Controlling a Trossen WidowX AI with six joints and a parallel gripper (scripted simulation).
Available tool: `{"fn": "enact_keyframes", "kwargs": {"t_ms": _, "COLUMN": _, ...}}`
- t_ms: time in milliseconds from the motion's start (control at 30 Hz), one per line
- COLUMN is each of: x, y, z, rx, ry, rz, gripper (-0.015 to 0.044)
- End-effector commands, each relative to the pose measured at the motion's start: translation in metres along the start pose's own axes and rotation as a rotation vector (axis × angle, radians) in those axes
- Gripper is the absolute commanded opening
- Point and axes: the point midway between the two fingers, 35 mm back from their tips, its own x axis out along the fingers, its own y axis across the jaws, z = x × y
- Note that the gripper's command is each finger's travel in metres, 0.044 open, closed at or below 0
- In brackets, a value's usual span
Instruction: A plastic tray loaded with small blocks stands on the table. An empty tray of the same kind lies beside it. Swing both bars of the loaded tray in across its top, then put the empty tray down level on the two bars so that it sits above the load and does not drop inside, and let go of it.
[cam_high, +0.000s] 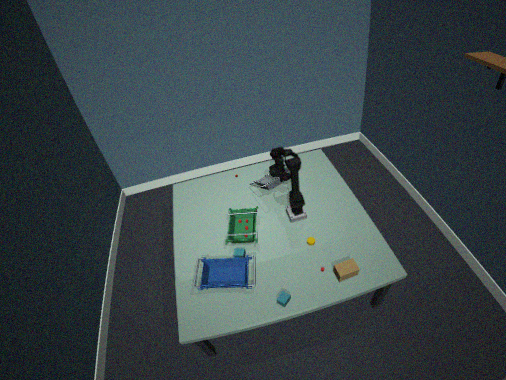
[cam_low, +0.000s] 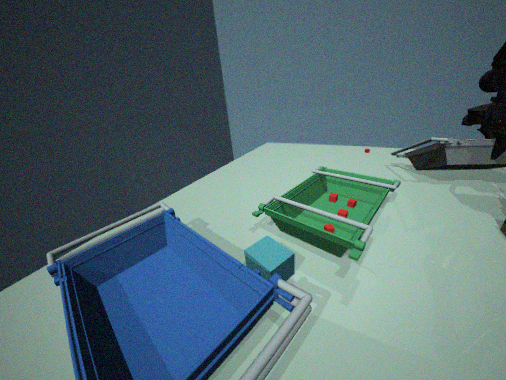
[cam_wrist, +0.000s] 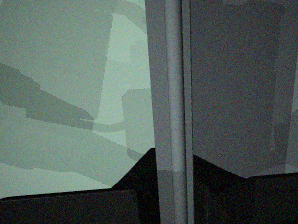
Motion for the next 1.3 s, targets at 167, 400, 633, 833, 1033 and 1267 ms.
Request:
{"fn": "enact_keyframes", "kwargs": {"t_ms": 167, "x": -0.009, "y": -0.006, "z": -0.002, "rx": 0.001, "ry": 0.011, "rz": -0.033, "gripper": 0.0000}}
{"fn": "enact_keyframes", "kwargs": {"t_ms": 400, "x": -0.020, "y": -0.013, "z": -0.004, "rx": 0.001, "ry": 0.011, "rz": -0.033, "gripper": 0.0000}}
{"fn": "enact_keyframes", "kwargs": {"t_ms": 633, "x": -0.044, "y": -0.025, "z": -0.007, "rx": 0.001, "ry": 0.011, "rz": -0.034, "gripper": 0.0000}}
{"fn": "enact_keyframes", "kwargs": {"t_ms": 833, "x": -0.065, "y": -0.034, "z": -0.010, "rx": 0.001, "ry": 0.011, "rz": -0.035, "gripper": 0.0000}}
{"fn": "enact_keyframes", "kwargs": {"t_ms": 1033, "x": -0.085, "y": -0.040, "z": -0.012, "rx": 0.001, "ry": 0.011, "rz": -0.035, "gripper": 0.0000}}
{"fn": "enact_keyframes", "kwargs": {"t_ms": 1267, "x": -0.106, "y": -0.046, "z": -0.013, "rx": 0.001, "ry": 0.012, "rz": -0.036, "gripper": 0.0000}}
